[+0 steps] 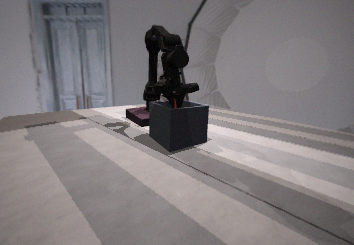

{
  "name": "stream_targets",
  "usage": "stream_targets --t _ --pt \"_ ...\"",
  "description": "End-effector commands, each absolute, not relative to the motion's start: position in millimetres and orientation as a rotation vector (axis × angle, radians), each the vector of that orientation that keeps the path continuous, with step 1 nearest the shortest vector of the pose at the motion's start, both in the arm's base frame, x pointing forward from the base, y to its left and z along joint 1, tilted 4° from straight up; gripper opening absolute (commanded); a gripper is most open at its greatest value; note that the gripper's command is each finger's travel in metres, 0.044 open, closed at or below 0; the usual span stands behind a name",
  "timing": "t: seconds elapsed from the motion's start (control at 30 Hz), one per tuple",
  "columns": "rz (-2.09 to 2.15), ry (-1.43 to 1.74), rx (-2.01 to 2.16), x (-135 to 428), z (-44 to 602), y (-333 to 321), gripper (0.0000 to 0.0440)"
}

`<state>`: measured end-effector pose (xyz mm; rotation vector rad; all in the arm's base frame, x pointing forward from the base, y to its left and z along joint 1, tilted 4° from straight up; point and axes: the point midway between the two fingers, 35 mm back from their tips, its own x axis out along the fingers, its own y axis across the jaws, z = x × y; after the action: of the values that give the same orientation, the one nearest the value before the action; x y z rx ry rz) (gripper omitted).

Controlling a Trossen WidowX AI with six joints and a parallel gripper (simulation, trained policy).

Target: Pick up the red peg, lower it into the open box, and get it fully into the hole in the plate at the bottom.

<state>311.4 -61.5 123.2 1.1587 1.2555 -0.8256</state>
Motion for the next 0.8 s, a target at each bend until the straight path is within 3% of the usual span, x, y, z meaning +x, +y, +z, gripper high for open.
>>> stream_targets --t 0.0,0.4,0.67,0.77 --pt "-0.794 1.275 1.144 317 113 -58 0.0" --pt "-0.764 1.313 1.086 325 86 -57 0.0006" --pt "-0.77 1.357 1.052 322 75 -57 0.0159" --pt "-0.778 1.369 1.05 320 79 -61 0.0157"
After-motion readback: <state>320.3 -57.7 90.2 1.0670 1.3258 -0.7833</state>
